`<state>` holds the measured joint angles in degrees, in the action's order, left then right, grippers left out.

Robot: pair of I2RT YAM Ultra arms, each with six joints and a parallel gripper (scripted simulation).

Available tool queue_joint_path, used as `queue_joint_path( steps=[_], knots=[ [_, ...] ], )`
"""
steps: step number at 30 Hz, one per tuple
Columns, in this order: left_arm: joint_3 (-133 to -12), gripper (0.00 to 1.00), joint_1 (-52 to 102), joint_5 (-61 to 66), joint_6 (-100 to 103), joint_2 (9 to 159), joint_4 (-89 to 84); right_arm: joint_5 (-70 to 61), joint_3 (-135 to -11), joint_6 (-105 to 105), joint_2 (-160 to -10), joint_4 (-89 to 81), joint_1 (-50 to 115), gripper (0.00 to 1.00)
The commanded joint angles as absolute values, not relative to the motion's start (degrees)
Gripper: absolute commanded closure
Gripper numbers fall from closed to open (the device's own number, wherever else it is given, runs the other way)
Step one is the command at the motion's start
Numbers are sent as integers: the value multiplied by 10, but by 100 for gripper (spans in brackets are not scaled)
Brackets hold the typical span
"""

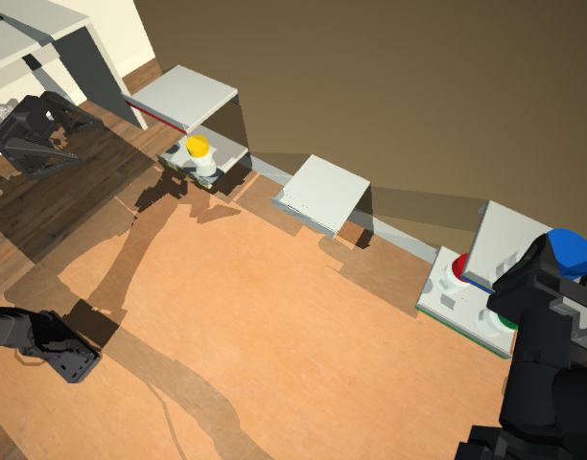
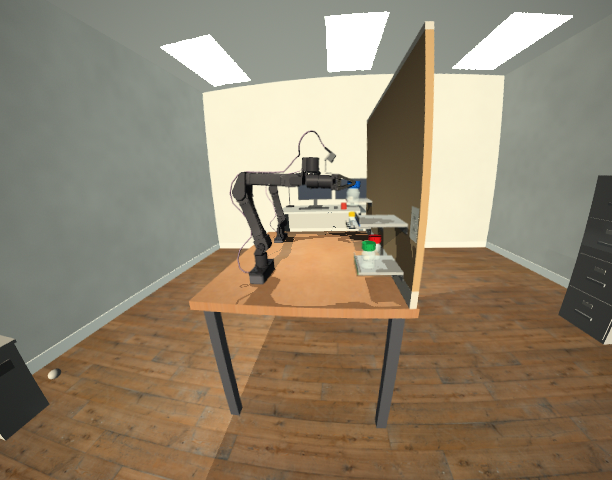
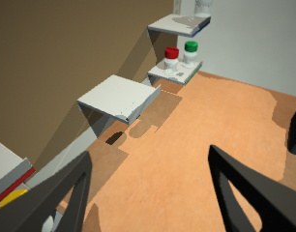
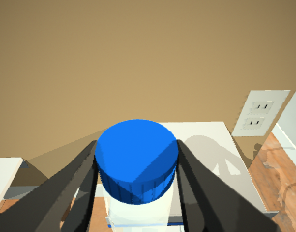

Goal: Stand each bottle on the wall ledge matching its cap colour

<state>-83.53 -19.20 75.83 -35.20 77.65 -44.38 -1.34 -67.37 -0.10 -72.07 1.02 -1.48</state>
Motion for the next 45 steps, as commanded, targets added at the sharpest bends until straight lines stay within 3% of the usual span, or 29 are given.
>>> queue_joint_path(
  steps=[1,26,45],
  knots=[
    [-849,13,-195,772,-358,776,-457,-8,-715,-3,-738,50,-15,51],
    [-849,13,-195,772,-358,776,-457,-7,-774,-5,-829,102,-15,51],
    [-849,13,-195,772,-358,776,-457,-4,-715,-6,-827,184,-10,51]
  ],
)
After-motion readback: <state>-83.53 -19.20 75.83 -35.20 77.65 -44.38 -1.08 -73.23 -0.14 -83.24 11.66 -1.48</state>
